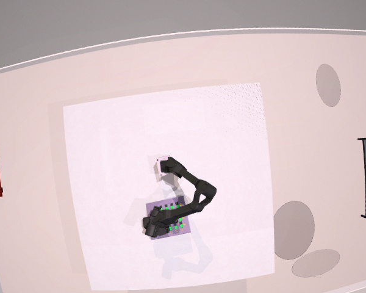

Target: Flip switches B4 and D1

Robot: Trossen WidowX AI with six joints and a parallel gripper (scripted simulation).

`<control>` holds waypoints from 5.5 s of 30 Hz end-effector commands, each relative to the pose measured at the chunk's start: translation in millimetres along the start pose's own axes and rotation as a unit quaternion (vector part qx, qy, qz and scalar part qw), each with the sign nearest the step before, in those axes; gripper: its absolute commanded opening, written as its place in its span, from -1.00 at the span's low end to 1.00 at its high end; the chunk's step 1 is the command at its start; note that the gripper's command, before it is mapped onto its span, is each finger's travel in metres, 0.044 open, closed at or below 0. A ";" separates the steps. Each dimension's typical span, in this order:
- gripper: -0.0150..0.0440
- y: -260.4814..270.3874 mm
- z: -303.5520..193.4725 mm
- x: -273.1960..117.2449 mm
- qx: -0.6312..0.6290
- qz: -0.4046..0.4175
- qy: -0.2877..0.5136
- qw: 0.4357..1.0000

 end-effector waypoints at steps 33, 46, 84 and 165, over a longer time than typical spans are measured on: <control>-0.49 45.2 -64.4 -67.9 0.009 0.004 -0.010 1.000; -0.49 69.7 -123.0 -41.8 0.008 0.004 -0.013 1.000; -0.49 72.4 -123.1 -1.0 0.007 0.010 -0.022 1.000; -0.49 71.0 -122.9 -60.6 0.007 0.006 -0.008 1.000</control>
Point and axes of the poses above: the point midway between the two fingers, 35 mm back from their tips, its own x axis out along the fingers, its own y axis across the jaws, z = x × y, the point moved 1 cm from there along -x, back along the fingers, and after that the axes turned 14 degrees about x, right-handed, at the moved point
